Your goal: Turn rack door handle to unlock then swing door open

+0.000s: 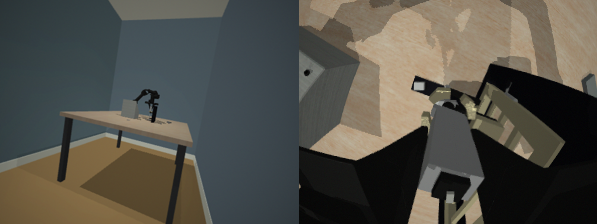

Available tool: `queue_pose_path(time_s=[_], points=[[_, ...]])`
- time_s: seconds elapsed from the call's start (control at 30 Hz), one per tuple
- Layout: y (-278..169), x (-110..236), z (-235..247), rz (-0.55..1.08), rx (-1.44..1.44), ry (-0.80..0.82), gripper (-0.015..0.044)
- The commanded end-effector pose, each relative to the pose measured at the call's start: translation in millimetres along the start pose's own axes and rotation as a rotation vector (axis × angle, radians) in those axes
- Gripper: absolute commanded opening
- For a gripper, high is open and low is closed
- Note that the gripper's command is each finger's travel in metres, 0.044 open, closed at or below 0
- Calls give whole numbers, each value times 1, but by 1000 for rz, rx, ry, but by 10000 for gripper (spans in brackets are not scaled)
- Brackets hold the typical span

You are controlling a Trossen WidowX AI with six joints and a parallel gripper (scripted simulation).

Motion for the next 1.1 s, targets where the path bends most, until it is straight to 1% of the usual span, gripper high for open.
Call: queue_pose_path(time_s=[0.0,0.13,0.47,0.5,0.6,1.07], points=[[0,-2,0,2,42,3,20],[0,-2,0,2,42,3,20],[0,-2,0,2,42,3,282],[0,-2,0,2,42,3,292],[0,-2,0,3,-32,2,292],[-1,-2,0,6,-725,0,292]])
Point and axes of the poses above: the point midway between the two fingers, 35 mm back from their tips, its own x axis back along the fingers, its own z axis across the jaws, y = z × x, the point moved 1 cm from there along x, back along the fingers, and after that the axes turned 10 degrees about -x, right-handed, at the moved point
